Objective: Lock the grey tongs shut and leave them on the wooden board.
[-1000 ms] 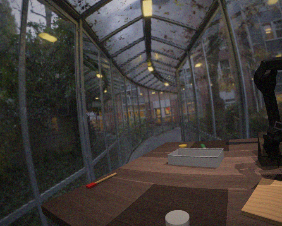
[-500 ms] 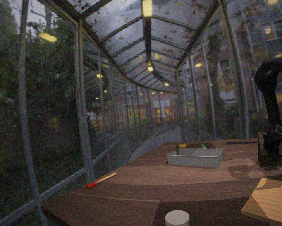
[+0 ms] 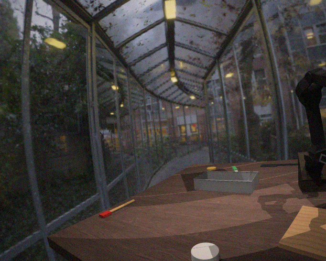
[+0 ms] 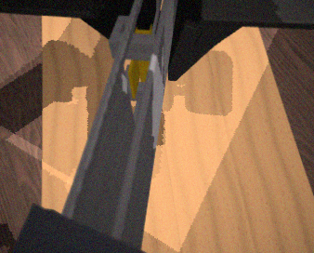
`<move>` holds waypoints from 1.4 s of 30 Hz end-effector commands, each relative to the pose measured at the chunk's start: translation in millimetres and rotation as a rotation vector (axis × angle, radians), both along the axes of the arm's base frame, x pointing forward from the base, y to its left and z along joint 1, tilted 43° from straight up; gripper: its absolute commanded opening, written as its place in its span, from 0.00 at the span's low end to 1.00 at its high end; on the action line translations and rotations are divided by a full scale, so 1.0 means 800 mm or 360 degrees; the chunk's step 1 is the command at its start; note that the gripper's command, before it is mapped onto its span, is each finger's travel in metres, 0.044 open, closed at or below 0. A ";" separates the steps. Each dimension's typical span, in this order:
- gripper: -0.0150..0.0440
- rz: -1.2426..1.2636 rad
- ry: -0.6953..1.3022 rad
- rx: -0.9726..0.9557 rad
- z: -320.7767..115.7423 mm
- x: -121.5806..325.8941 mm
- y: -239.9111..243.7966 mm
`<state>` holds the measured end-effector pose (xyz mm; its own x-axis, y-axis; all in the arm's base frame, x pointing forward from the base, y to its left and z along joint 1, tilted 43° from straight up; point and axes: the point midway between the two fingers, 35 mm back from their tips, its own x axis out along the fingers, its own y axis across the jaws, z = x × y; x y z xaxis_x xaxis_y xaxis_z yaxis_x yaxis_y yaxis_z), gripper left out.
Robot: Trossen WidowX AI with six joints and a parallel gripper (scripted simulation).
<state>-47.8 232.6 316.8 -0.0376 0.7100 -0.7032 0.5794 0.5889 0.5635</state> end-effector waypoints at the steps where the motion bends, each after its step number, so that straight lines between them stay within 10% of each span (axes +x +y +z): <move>1: 0.00 0.0012 0.0003 -0.0002 -0.006 -0.002 0.005; 42: 0.00 0.0012 -0.0001 0.0000 -0.069 -0.001 0.060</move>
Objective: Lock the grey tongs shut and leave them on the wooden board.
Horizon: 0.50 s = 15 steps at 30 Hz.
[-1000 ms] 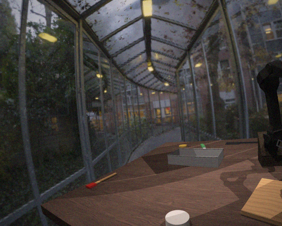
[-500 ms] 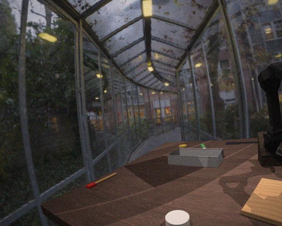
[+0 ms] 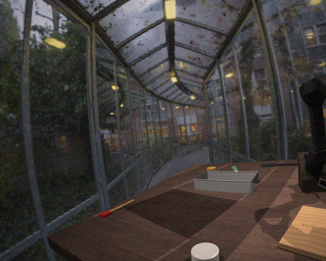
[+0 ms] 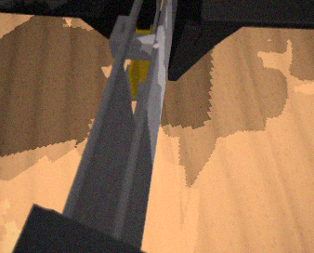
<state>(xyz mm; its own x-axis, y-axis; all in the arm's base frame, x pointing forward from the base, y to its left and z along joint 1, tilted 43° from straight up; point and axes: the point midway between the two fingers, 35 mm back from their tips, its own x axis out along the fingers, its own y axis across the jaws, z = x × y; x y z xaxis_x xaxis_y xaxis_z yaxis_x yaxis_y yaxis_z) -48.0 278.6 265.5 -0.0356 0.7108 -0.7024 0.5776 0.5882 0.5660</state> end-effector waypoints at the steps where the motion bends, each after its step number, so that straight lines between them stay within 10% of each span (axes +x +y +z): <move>1: 0.00 0.0012 0.0003 -0.0002 -0.006 -0.001 0.003; 4: 0.00 0.0012 0.0003 -0.0002 -0.006 -0.001 0.003; 15: 0.49 0.0000 0.0000 -0.0002 -0.004 0.000 0.002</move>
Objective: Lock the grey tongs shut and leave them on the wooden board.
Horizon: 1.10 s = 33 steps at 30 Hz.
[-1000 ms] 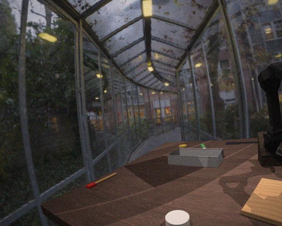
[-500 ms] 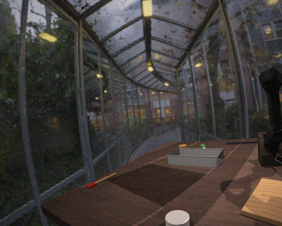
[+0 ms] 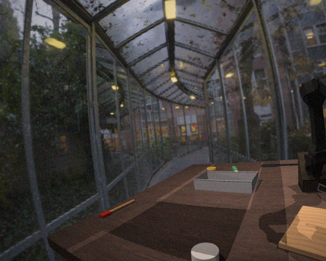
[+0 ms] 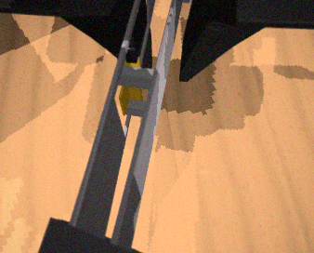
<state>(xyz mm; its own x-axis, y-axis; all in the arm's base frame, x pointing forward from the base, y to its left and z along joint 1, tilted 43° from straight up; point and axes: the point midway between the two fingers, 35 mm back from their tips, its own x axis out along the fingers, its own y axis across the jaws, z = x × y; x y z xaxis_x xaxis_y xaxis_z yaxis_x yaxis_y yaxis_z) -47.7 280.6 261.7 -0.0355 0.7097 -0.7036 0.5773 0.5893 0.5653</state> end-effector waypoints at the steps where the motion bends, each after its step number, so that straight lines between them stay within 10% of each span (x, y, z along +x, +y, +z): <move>1: 0.53 0.0000 0.0000 0.0001 0.000 0.000 0.000; 12: 1.00 0.0000 0.0000 0.0001 0.000 0.000 0.000; 33: 1.00 0.0045 -0.0044 -0.0169 0.021 0.151 -0.093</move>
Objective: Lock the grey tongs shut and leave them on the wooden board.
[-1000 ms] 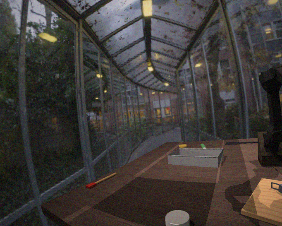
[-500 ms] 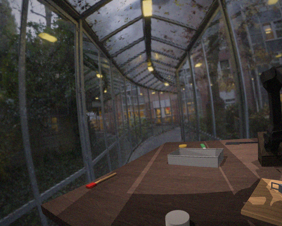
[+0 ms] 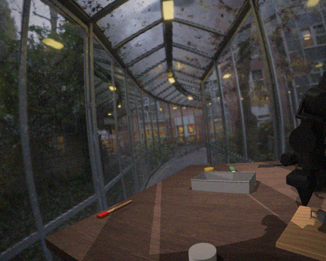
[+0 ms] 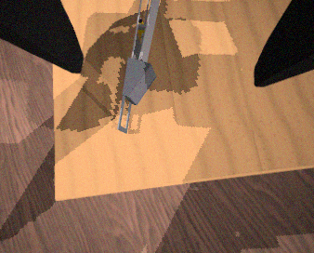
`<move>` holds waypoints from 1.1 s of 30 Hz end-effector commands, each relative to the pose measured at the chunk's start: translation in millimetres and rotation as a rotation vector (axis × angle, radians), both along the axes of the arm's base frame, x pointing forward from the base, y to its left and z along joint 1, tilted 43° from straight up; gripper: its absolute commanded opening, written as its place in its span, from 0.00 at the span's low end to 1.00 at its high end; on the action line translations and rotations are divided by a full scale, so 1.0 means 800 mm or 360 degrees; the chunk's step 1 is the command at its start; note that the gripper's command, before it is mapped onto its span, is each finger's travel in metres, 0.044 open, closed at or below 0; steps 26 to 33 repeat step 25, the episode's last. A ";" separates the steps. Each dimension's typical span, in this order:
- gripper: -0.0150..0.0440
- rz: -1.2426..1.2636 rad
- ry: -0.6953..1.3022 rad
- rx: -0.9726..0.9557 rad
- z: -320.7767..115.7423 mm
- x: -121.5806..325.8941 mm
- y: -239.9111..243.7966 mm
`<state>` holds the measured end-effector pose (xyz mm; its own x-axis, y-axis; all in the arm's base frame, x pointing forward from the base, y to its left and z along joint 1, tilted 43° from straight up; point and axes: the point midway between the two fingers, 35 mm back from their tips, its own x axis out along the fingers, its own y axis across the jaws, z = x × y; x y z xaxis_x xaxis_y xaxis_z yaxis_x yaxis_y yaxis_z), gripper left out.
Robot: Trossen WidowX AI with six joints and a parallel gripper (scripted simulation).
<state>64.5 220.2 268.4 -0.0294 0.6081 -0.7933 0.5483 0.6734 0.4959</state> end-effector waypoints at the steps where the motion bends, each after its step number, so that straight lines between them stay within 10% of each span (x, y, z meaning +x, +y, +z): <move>1: 1.00 0.0009 0.0006 0.0055 0.015 0.015 -0.024; 33: 1.00 -0.0204 -0.0041 0.0175 0.069 0.033 -0.092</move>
